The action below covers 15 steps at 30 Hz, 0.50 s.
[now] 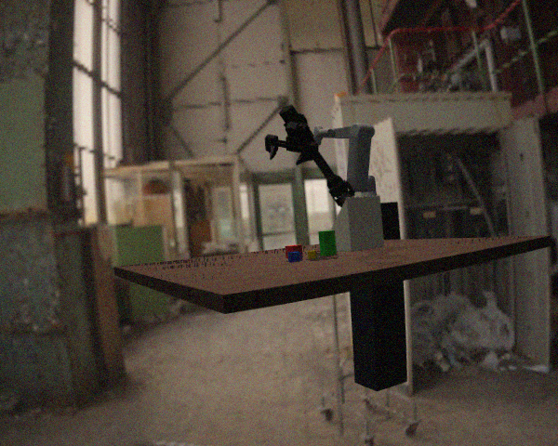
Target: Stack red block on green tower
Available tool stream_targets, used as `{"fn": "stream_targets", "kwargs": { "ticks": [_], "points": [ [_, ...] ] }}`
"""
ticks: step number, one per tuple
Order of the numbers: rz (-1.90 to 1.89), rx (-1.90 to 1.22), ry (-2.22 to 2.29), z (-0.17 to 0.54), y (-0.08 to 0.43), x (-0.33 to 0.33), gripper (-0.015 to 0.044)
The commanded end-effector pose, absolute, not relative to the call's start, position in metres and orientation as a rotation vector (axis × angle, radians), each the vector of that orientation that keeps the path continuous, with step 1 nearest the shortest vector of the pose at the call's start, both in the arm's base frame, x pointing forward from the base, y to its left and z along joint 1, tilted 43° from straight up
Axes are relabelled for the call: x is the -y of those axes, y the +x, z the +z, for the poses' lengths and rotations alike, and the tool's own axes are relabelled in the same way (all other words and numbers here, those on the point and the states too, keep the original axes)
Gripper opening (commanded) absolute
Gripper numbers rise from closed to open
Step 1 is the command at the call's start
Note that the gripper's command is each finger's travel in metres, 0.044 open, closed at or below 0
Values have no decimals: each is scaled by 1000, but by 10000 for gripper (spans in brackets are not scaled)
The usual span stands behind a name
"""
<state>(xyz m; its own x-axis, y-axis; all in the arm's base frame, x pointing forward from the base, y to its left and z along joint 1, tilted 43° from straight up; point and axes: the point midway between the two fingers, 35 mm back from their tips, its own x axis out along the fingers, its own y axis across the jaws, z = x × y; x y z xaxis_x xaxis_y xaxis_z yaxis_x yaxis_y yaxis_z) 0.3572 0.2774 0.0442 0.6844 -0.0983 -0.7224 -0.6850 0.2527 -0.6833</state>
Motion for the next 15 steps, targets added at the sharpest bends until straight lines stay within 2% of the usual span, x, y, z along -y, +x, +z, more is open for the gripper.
{"fn": "stream_targets", "kwargs": {
  "ticks": [1,15],
  "points": [
    [273,-979,-1151,24,356,-204,440],
    [-349,-1470,-788,1,288,-21,440]
  ]
}}
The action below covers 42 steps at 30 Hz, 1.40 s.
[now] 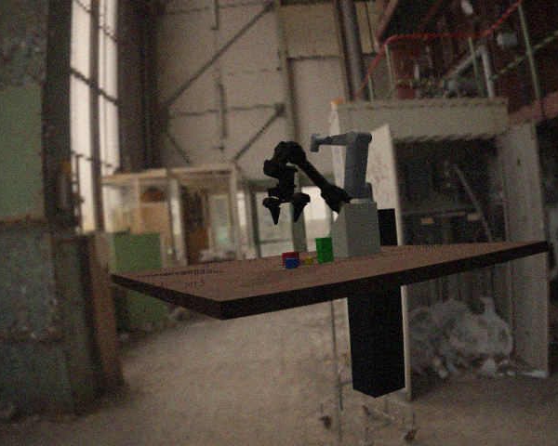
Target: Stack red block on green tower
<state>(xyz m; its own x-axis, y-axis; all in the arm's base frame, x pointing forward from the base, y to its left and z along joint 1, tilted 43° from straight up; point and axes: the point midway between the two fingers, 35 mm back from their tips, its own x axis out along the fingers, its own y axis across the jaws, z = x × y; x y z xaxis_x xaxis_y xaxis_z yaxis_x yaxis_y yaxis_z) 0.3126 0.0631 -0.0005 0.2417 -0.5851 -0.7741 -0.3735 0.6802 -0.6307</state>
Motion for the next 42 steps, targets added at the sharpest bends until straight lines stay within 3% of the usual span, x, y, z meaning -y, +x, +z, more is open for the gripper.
{"fn": "stream_targets", "kwargs": {
  "ticks": [1,42],
  "points": [
    [-381,-1487,-772,1,283,-14,440],
    [-408,-1500,-761,-50,289,47,440]
  ]
}}
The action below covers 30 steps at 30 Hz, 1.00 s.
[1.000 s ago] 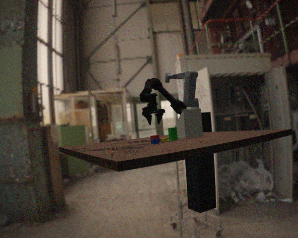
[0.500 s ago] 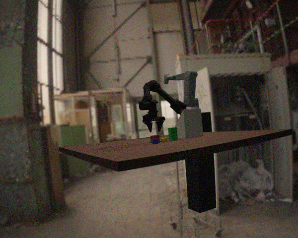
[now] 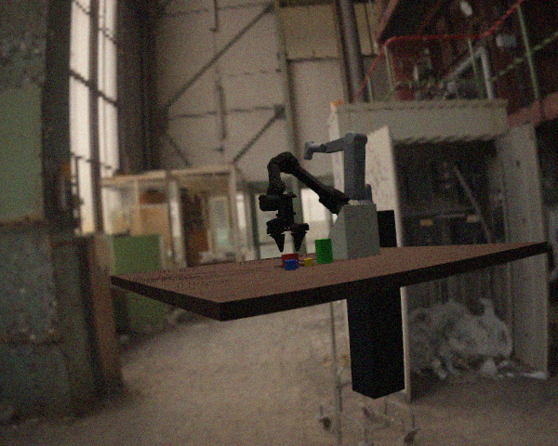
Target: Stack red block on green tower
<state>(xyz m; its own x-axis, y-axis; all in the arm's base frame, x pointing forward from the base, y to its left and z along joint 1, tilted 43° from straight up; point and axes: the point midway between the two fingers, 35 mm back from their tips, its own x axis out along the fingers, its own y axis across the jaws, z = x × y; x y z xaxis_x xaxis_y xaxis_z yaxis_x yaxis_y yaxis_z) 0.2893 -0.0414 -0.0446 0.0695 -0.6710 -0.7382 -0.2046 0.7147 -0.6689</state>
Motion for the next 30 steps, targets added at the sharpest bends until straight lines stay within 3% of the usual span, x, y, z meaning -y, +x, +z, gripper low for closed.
{"fn": "stream_targets", "kwargs": {
  "ticks": [1,30],
  "points": [
    [-408,-1500,-761,-51,289,48,440],
    [-410,-1500,-764,-77,290,74,440]
  ]
}}
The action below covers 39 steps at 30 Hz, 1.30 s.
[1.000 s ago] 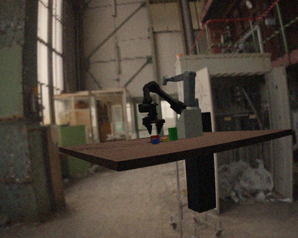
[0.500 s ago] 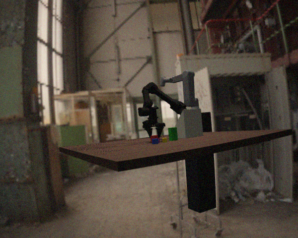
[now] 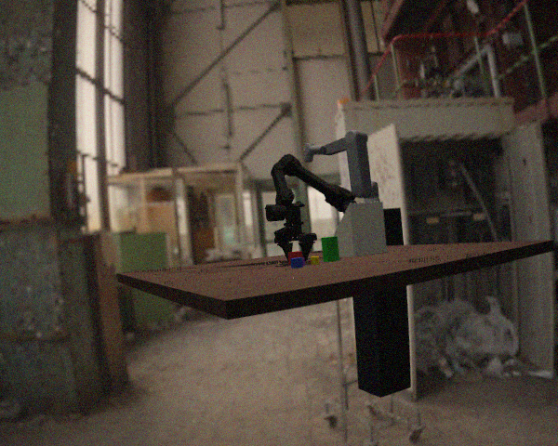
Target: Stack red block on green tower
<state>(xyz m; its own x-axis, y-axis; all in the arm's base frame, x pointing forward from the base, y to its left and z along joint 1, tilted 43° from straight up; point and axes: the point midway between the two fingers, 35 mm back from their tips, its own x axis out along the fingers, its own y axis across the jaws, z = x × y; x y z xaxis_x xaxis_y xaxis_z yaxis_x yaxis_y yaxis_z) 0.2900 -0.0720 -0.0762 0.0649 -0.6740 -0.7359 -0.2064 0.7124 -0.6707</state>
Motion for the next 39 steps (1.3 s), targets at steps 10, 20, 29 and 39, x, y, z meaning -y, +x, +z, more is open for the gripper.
{"fn": "stream_targets", "kwargs": {
  "ticks": [10,20,29,39],
  "points": [
    [-410,-1500,-764,-77,290,74,440],
    [-410,-1500,-764,-77,290,73,204],
    [-410,-1500,-763,-76,290,73,105],
    [-409,-1500,-762,-46,288,44,0]
  ]
}}
